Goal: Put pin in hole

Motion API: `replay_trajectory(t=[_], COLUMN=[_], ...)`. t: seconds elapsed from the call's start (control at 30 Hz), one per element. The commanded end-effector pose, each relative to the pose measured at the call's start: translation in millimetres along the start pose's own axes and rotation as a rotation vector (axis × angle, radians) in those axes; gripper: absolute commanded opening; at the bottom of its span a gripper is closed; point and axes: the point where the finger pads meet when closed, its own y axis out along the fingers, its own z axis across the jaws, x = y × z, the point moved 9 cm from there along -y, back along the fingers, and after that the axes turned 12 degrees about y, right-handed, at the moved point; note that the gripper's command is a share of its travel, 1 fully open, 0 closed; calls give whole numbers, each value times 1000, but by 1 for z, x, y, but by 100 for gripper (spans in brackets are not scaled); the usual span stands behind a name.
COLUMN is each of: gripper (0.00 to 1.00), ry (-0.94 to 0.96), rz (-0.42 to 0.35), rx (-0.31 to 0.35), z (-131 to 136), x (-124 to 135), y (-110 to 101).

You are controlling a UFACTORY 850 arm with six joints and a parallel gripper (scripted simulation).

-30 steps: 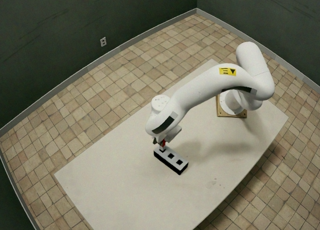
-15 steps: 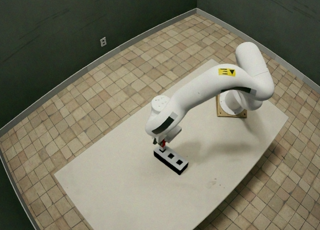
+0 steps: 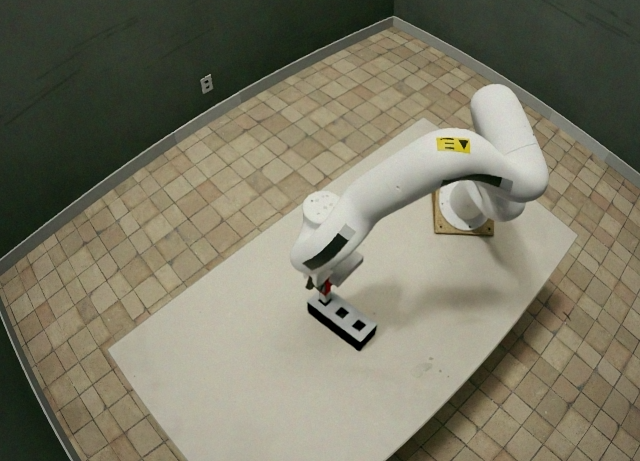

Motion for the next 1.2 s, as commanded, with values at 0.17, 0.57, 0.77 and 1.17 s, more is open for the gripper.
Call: replay_trajectory(t=[0.17,0.57,0.77,1.17], gripper=[0,0,0,0], ry=[0,0,0,0], rz=[-1,-1,-1,-1], rx=[2,2,2,2], z=[1,1,1,1], x=[0,0,0,0], y=[-1,3,3,3])
